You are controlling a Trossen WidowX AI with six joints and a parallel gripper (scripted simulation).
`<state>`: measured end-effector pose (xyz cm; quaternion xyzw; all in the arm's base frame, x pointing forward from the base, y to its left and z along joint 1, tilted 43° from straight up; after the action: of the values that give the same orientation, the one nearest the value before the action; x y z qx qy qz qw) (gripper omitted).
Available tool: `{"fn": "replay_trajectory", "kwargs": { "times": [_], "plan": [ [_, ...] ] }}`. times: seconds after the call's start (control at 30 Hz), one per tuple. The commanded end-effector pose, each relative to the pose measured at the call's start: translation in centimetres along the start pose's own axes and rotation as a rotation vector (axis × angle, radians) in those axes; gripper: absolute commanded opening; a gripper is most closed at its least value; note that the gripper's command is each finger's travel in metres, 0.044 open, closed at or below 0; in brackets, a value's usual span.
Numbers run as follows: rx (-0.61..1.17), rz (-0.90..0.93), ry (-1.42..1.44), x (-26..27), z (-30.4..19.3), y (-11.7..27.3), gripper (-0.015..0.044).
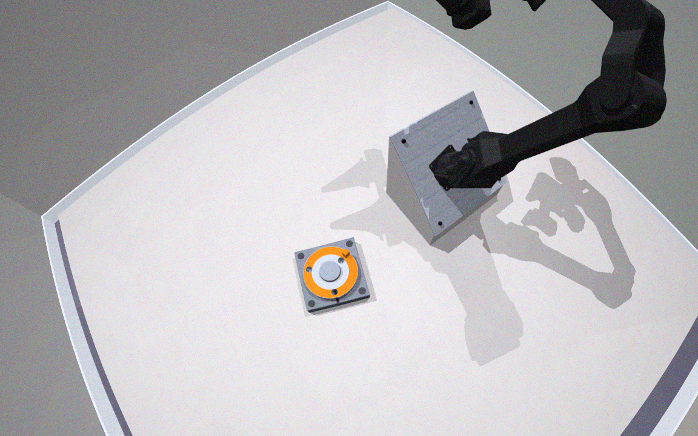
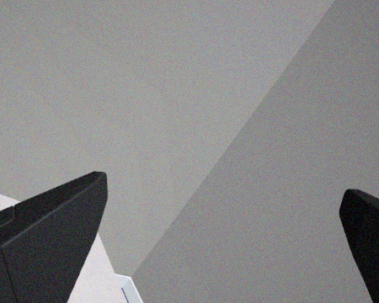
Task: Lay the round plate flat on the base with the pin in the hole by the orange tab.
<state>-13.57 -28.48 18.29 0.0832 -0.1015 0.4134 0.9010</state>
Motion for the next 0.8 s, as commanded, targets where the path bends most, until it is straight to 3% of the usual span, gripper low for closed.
{"fn": "replay_trajectory", "kwargs": {
  "times": [0.0, 0.47, 0.77],
  "plan": [
    [0.010, 0.008, 0.004, 0.0, 0.0, -0.2, 0.0374],
    [0.549, 0.492, -0.209, 8.4, -6.8, -14.1, 0.0006],
    [0.957, 0.668, -0.290, 16.7, -12.6, -18.9, 0.0000]
  ]
}}
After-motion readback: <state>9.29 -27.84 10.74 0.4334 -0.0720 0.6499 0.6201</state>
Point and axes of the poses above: the point midway between the two fingers, 35 mm back from their tips, its own y axis back along the fingers, its own x axis across the jaws, z = x × y, the point moved 6 cm from there along y, back along the fingers, and after that the axes turned 10 degrees about -y, right-handed, at the moved point
